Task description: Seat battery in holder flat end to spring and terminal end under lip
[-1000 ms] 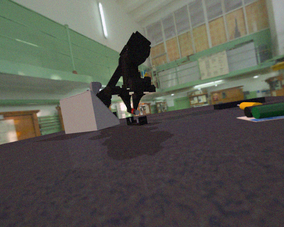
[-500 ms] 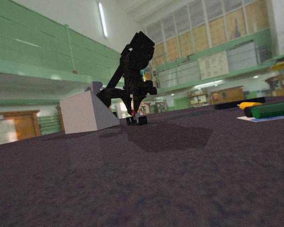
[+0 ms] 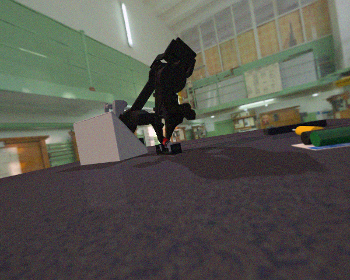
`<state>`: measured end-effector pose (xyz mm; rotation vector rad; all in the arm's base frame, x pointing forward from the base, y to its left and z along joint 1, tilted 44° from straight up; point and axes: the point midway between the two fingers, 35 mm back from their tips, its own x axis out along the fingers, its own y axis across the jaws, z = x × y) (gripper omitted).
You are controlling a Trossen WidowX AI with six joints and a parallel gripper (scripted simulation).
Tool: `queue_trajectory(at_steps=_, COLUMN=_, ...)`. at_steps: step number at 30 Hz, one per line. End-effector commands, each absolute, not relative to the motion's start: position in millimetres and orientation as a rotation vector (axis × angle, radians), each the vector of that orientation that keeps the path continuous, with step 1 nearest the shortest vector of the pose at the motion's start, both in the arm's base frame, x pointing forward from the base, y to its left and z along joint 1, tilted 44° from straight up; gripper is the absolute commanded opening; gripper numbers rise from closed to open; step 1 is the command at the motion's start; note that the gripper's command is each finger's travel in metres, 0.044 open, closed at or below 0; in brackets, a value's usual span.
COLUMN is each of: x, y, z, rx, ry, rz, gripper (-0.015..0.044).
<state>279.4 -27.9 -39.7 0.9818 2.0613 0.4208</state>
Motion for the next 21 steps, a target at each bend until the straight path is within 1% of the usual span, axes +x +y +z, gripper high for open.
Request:
queue_trajectory(at_steps=1, x=280.3, y=-28.1, z=-43.3, rx=0.984, ry=2.09, rz=0.436, gripper=0.0061)
queue_trajectory(at_steps=11, x=281.9, y=-26.0, z=-47.3, rx=0.997, ry=2.147, rz=0.465, gripper=0.0061)
queue_trajectory(at_steps=21, x=287.2, y=-26.8, z=-50.4, rx=0.996, ry=2.14, rz=0.46, gripper=0.0061)
